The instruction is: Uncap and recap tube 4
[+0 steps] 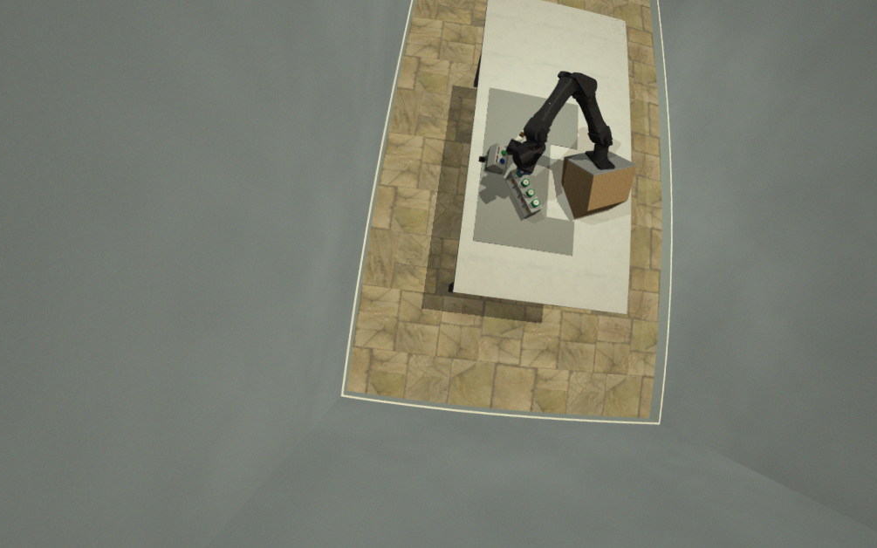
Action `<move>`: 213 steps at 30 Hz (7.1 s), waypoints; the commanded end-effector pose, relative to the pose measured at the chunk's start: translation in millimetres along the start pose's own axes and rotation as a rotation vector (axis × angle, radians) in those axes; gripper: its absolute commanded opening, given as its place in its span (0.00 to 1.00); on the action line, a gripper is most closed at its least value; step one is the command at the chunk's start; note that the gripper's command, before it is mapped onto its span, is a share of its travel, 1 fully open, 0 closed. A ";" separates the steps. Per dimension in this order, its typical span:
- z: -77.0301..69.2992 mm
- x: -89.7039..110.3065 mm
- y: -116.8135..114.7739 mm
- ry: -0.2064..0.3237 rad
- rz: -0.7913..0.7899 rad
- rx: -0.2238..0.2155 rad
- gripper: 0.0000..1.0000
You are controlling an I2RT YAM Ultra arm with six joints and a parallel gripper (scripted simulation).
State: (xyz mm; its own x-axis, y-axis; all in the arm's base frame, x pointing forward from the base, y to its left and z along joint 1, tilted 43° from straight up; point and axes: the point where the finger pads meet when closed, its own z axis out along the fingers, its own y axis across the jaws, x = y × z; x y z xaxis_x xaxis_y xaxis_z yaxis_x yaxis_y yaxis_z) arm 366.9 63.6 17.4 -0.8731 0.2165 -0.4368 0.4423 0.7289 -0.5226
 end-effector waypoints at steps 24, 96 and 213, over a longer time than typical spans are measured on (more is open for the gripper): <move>-17.3 90.1 86.8 -0.016 -1.179 -0.010 0.49; 21.9 112.2 113.3 -0.041 -1.499 -0.011 0.49; -14.2 103.1 84.7 0.003 -1.191 0.012 0.49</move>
State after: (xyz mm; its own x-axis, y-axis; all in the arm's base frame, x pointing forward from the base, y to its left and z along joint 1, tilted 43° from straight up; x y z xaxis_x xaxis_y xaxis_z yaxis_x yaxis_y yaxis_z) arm 309.3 164.2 -77.7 -0.8023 -0.5372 0.2603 -0.5626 0.5347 -0.6306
